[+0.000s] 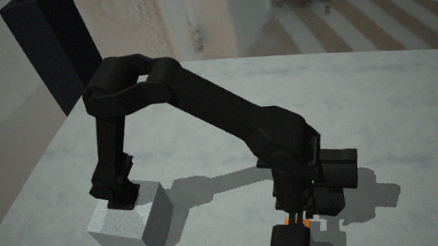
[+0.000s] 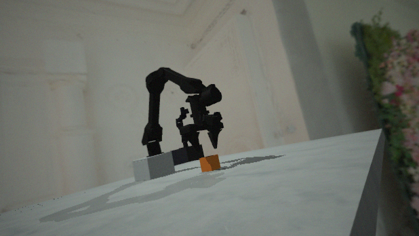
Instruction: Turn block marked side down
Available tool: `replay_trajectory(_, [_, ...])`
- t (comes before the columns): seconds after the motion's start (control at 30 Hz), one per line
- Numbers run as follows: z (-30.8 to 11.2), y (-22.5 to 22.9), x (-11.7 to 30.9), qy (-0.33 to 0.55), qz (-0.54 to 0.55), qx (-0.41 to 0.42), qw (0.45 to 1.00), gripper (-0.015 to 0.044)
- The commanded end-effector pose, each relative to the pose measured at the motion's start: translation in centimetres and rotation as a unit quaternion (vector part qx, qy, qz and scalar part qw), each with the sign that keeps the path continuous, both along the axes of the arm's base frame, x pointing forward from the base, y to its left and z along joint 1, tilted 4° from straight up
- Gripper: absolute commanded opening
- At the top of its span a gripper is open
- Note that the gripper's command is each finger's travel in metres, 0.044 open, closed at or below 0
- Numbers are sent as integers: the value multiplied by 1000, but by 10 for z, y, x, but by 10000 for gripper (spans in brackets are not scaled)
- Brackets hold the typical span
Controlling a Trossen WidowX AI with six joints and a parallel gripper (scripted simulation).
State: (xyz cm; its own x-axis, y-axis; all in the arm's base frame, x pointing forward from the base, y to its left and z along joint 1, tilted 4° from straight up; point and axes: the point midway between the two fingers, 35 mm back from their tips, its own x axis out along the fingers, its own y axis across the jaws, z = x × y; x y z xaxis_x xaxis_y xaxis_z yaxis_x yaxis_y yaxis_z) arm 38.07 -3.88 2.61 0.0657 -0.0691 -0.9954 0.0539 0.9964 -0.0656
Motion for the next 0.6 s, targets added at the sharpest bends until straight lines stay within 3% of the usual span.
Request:
replay_trajectory(0.0, [-7,-1,-1,5,2,-2,1000,440])
replay_trajectory(0.57, [-35,-3,1,5,2,-2,1000,440])
